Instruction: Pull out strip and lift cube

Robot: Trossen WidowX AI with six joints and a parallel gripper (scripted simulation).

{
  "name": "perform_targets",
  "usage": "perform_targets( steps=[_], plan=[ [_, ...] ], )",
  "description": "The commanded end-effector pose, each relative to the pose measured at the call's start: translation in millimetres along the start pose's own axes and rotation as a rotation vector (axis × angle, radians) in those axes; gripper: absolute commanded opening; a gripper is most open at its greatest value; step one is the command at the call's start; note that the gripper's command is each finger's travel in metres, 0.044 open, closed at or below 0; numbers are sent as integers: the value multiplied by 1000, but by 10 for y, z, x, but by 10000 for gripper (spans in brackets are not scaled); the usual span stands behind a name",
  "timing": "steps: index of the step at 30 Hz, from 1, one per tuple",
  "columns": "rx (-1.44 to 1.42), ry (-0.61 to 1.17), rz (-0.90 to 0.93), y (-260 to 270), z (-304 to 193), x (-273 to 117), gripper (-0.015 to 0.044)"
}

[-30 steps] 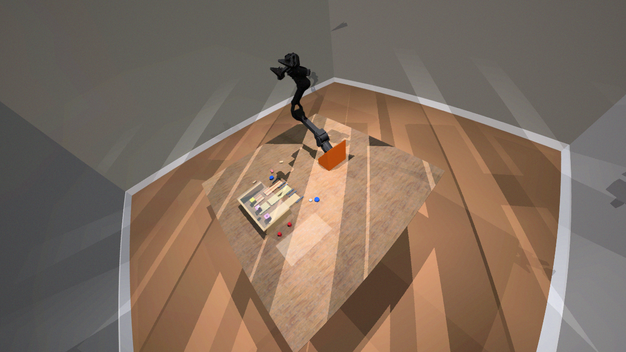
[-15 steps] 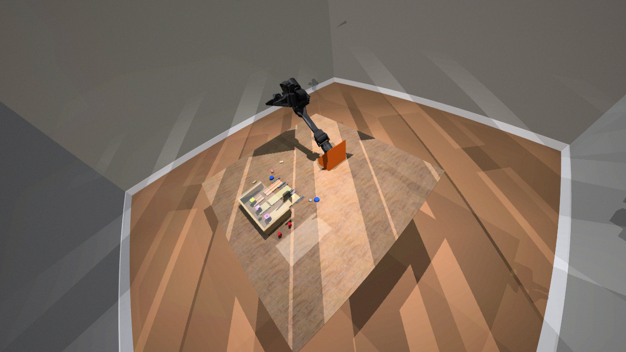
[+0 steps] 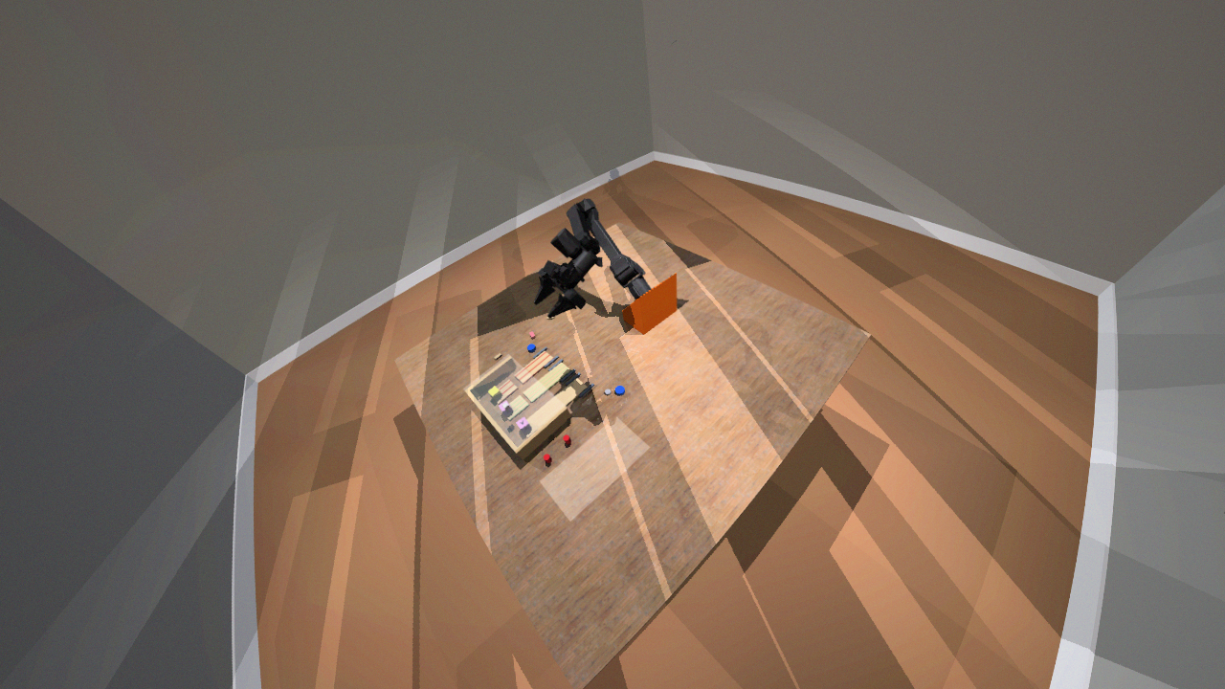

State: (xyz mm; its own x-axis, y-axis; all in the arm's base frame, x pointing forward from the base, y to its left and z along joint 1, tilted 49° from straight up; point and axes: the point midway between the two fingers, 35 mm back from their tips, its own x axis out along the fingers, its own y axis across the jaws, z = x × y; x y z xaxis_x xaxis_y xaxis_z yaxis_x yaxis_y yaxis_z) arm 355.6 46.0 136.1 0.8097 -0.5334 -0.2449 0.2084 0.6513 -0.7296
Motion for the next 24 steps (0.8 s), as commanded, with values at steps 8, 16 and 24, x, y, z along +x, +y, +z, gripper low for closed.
perform_targets(
  steps=[8, 16, 24],
  plan=[
    [-21, 190, -20, -21, -781, 225, 400],
    [-21, 190, -20, -21, -781, 225, 400],
    [-34, 227, 5, 47, -768, 331, 295]
  ],
)
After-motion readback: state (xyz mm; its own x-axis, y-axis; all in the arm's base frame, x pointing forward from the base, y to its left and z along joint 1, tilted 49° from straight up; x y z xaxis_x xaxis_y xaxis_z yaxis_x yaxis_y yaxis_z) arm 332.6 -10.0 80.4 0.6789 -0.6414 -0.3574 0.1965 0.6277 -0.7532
